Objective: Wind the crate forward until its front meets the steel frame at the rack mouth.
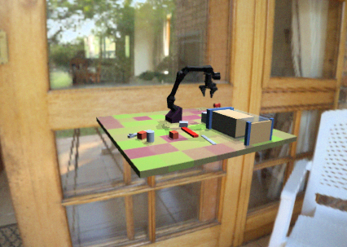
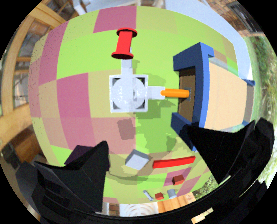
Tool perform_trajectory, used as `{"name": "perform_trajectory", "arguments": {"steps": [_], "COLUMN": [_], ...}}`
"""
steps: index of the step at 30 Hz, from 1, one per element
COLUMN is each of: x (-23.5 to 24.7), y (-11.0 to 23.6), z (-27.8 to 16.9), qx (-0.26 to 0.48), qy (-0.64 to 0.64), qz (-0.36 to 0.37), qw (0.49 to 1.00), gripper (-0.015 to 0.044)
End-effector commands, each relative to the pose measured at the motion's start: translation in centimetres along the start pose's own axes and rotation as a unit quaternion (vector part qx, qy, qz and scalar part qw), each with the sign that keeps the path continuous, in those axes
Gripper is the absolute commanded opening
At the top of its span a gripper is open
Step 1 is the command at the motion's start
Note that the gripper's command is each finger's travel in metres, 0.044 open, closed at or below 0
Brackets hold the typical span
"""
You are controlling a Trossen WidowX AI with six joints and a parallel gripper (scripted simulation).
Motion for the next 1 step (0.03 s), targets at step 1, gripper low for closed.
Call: {"name": "perform_trajectory", "arguments": {"steps": [1], "x": [-0.1], "y": [0.14], "z": [0.0], "qx": [0.0], "qy": [0.003], "qz": [-0.002], "qw": [1.0], "gripper": [0.044]}}
Point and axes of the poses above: the point midway between the two fingers, 35 mm back from their tips, its own y axis back along the fingers, its own x axis across the jaws, z = x × y, the point moved 4 cm from there along y, back along the fingers, and after that the axes turned 5 degrees about -y, right-handed, at the moved point
